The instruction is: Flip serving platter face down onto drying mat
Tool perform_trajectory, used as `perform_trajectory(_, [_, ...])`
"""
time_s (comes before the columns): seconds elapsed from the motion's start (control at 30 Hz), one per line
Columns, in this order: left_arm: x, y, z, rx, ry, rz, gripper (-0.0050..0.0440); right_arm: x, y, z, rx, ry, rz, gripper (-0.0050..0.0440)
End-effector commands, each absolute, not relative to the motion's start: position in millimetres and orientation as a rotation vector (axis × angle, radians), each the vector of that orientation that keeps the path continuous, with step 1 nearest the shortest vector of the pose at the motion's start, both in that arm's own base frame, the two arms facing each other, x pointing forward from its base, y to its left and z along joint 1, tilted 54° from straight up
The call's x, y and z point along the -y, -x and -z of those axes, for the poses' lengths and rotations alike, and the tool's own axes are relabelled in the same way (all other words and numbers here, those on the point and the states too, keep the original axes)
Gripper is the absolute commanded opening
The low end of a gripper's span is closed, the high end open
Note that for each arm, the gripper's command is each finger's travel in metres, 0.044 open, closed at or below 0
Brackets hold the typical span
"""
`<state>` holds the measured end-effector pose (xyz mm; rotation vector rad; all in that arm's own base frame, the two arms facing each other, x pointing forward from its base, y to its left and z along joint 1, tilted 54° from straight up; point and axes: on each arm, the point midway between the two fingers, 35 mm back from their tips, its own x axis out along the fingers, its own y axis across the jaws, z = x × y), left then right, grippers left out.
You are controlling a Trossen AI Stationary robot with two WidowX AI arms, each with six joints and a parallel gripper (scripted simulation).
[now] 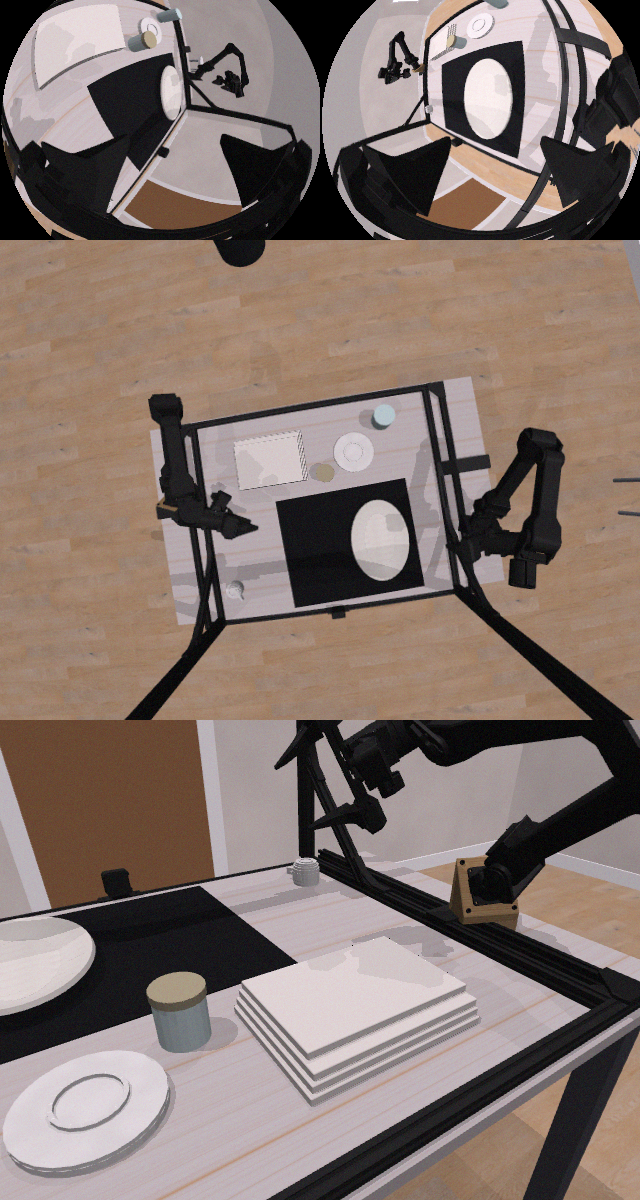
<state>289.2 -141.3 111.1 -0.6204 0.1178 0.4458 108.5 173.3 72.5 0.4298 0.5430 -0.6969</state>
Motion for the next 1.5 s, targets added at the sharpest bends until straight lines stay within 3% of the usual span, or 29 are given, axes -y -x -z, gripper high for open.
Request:
perform_trajectory(0.0, [139.1,-289.7,-110.9,-0.121,0.608,-0.451,0.0440,-170.0,-112.7,-70.7,-0.554,-0.433,0.700,0.0440])
perform_trajectory(0.3, [84.5,-331.8,-153.6,-0.274,0.295,-0.509,0.0440,-178.9,-141.7,-77.3,-0.936,-0.592,0.789,0.0440])
perform_trajectory(0.77, [9.6,-347.7,-208.5,-0.431,-0.071,-0.499,0.0440,-191.9,-192.9,-121.8,-1.195,-0.842,0.544,0.0440])
perform_trajectory(1.13, [-42.8,-337.3,-248.8,-0.530,-0.363,-0.457,0.0440,-185.2,-232.7,-177.1,-1.180,-0.977,0.236,0.0440])
perform_trajectory(1.47, [-99.3,-300.0,-299.5,-0.611,-0.648,-0.416,0.0440,-151.6,-265.9,-268.6,-0.919,-0.994,-0.175,0.0440])
